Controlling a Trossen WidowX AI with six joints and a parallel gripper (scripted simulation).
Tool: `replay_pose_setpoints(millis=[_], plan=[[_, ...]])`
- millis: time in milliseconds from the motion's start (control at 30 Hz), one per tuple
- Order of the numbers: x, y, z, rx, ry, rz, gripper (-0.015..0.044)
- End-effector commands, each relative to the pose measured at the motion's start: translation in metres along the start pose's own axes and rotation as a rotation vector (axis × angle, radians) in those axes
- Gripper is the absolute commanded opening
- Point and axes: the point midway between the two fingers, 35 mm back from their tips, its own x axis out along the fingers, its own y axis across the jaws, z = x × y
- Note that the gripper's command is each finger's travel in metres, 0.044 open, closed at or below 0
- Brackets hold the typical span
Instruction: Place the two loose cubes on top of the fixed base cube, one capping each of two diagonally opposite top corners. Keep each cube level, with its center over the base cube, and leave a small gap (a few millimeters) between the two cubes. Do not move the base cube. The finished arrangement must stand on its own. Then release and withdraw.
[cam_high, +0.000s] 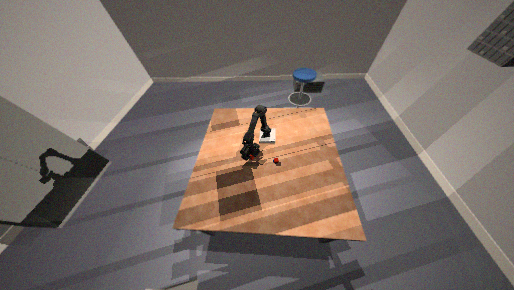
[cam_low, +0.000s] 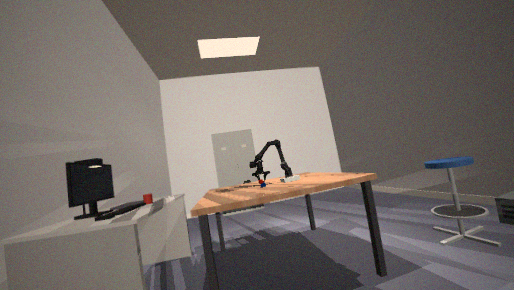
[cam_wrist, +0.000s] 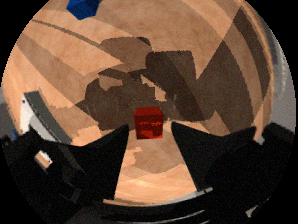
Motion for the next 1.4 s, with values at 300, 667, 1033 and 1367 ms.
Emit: replay_pose_setpoints(millis=[300, 667, 1033, 1367], plan=[[0.012, 0.001, 0.001, -0.003, -0.005, 0.004, 0.0134], [-0.004, -0.002, 0.001, -0.003, -0.005, 0.004, 0.0105], [-0.038, -0.005, 0.001, -0.003, -0.005, 0.004, 0.0105], [-0.07, -0.003, 0.001, -0.003, -0.005, 0.004, 0.0105]])
